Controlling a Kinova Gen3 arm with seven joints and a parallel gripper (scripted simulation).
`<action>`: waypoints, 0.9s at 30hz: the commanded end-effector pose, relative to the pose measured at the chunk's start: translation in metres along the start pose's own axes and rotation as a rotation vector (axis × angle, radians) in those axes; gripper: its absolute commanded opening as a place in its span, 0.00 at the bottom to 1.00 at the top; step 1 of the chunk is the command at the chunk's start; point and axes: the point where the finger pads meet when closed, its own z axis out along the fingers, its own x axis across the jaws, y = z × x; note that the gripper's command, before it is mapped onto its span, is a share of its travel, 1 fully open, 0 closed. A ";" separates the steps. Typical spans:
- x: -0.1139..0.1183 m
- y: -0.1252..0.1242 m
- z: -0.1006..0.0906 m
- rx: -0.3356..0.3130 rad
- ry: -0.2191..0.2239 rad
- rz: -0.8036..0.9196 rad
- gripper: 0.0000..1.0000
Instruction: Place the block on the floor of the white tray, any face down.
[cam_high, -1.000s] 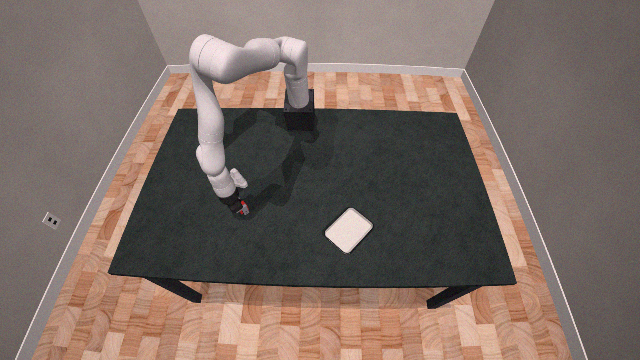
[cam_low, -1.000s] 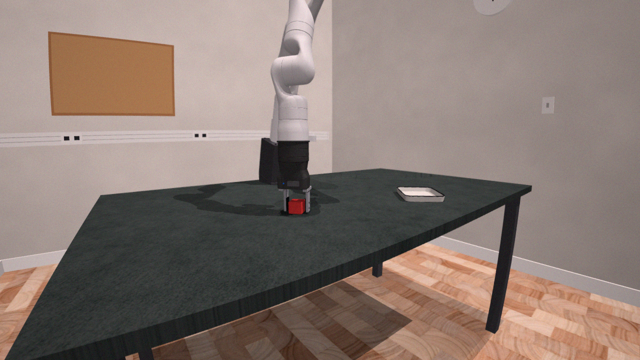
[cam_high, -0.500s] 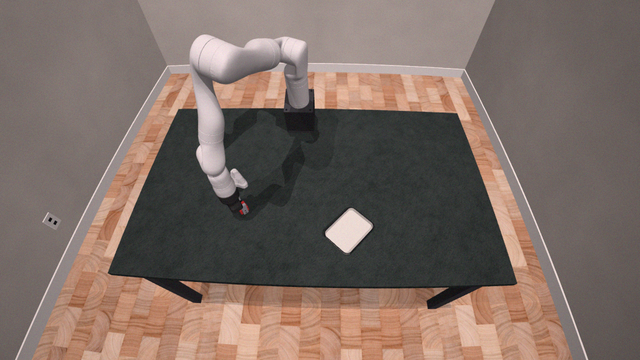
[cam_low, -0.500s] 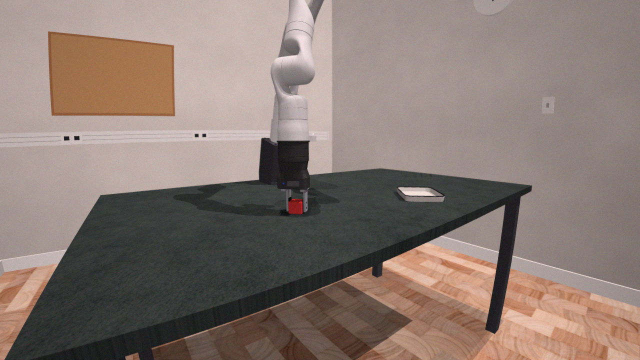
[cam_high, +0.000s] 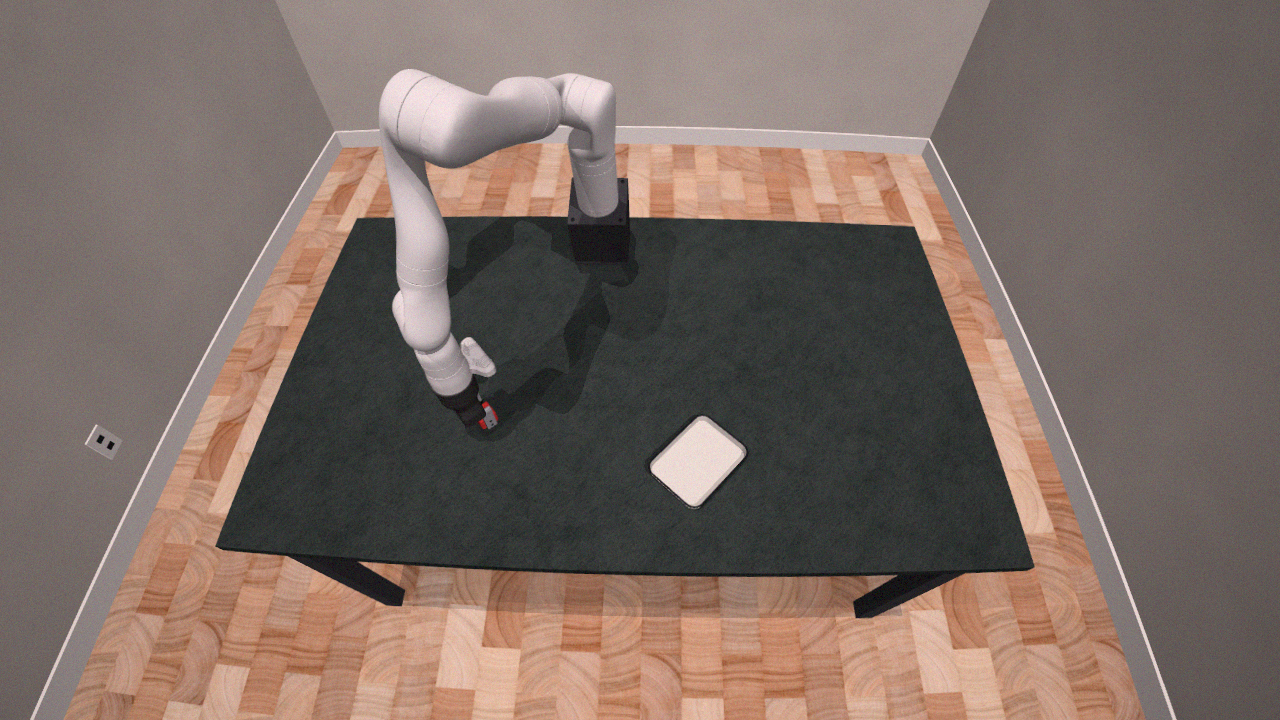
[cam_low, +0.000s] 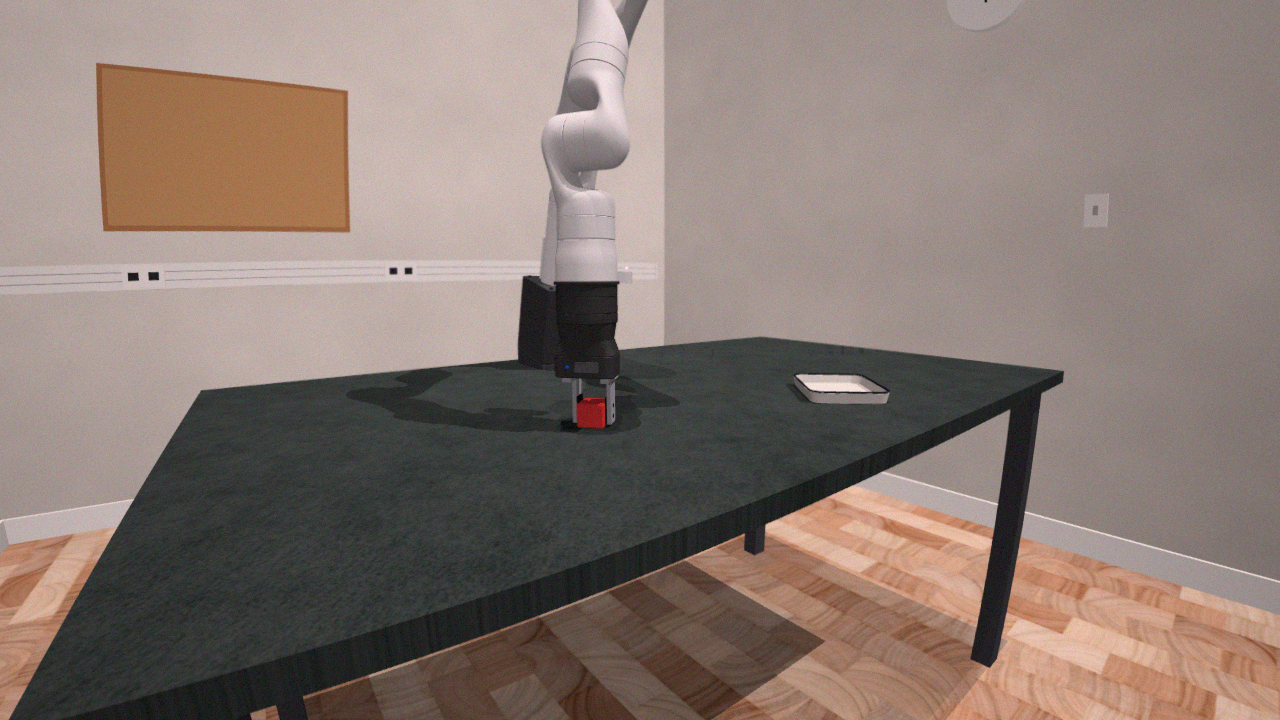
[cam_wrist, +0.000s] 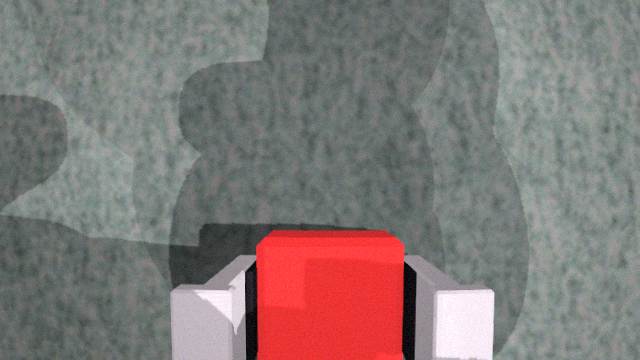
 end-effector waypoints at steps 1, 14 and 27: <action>0.000 0.001 -0.001 -0.002 0.001 0.000 0.00; 0.000 0.001 -0.010 -0.002 0.001 0.000 0.00; 0.000 0.001 -0.041 -0.002 0.001 0.000 0.00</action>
